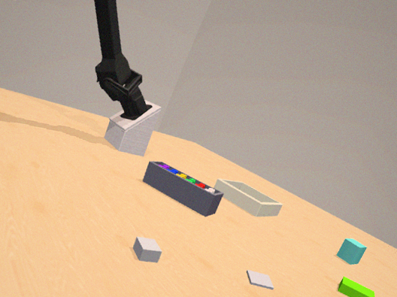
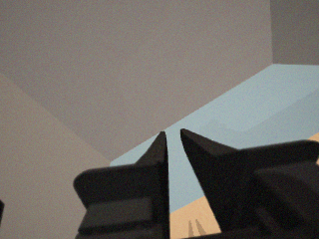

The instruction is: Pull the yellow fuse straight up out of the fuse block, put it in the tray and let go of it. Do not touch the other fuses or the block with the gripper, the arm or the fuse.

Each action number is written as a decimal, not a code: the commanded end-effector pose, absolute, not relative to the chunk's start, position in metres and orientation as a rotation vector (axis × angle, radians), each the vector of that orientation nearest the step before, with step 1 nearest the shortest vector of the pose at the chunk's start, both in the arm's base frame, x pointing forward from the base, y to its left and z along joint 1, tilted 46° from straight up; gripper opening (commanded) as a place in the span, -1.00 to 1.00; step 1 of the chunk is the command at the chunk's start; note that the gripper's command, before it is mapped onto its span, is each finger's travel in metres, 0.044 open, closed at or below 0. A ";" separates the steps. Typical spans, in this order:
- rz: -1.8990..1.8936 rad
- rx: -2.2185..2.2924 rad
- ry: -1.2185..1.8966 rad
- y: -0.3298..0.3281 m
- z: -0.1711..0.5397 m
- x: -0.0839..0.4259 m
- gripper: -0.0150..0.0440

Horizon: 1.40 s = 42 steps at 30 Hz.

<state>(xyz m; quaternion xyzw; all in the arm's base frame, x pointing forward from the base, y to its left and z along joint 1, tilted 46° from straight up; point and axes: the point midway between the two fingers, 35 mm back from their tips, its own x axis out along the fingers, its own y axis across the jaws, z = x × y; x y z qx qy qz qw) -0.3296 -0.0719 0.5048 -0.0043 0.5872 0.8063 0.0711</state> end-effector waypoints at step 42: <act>3.317 -0.012 -3.263 -0.330 0.227 0.177 -0.24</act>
